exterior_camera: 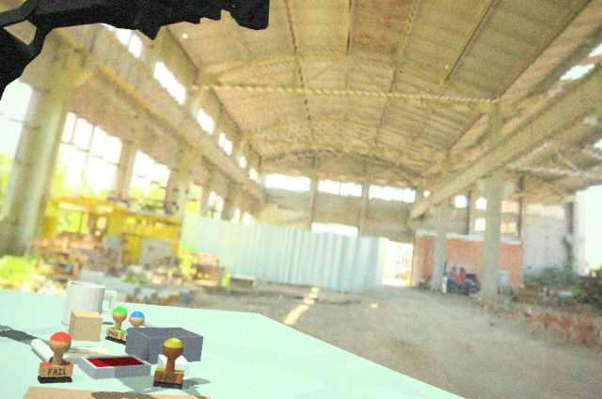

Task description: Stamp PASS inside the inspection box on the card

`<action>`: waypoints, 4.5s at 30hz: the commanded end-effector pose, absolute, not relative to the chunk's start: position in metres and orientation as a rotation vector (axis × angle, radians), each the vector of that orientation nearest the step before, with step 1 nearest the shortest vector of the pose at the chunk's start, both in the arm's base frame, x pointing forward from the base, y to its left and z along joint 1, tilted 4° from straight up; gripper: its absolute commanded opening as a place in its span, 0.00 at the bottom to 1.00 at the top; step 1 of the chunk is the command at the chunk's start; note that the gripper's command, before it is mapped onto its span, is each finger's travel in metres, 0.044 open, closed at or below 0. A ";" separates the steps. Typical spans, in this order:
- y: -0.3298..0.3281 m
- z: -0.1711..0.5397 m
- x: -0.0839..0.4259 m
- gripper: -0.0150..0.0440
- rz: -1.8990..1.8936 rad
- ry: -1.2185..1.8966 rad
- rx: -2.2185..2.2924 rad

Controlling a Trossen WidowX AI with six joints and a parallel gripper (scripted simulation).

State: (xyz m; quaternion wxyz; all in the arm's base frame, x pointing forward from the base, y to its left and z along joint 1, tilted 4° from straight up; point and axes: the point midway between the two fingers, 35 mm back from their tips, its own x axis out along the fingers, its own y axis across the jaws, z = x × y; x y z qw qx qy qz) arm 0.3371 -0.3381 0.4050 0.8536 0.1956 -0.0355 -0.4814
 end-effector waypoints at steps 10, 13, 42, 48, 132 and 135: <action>-0.187 0.272 0.442 0.64 -0.657 0.417 0.523; -0.144 0.240 0.452 0.64 -0.578 0.540 0.533; 0.152 0.055 0.314 0.64 -0.171 1.503 0.307; 0.151 0.052 0.314 0.64 -0.171 1.503 0.307; 0.155 -0.009 0.319 0.25 -0.172 1.499 0.302; 0.155 -0.007 0.319 0.25 -0.172 1.499 0.302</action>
